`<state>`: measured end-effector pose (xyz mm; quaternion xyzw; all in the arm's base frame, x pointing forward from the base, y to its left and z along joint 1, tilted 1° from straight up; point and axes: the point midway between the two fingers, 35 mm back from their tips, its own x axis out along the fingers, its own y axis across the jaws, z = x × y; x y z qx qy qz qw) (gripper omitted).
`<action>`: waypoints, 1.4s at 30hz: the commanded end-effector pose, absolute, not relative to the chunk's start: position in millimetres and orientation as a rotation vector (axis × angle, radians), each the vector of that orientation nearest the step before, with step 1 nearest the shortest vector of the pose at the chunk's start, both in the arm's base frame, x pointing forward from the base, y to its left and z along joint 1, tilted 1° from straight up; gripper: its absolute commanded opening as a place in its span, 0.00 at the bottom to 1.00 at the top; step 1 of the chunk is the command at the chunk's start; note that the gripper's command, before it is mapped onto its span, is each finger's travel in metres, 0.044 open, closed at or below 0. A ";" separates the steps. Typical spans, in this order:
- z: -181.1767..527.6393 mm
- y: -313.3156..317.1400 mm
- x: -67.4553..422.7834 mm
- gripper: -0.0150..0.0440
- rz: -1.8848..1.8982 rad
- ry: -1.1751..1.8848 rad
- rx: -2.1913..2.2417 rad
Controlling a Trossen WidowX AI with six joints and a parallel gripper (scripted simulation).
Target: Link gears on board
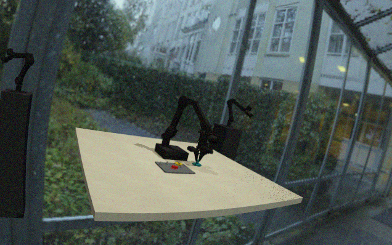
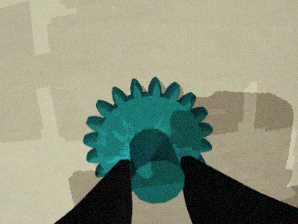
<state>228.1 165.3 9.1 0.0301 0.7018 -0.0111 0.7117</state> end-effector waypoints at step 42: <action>93.9 173.2 232.4 0.25 -0.026 1.556 0.074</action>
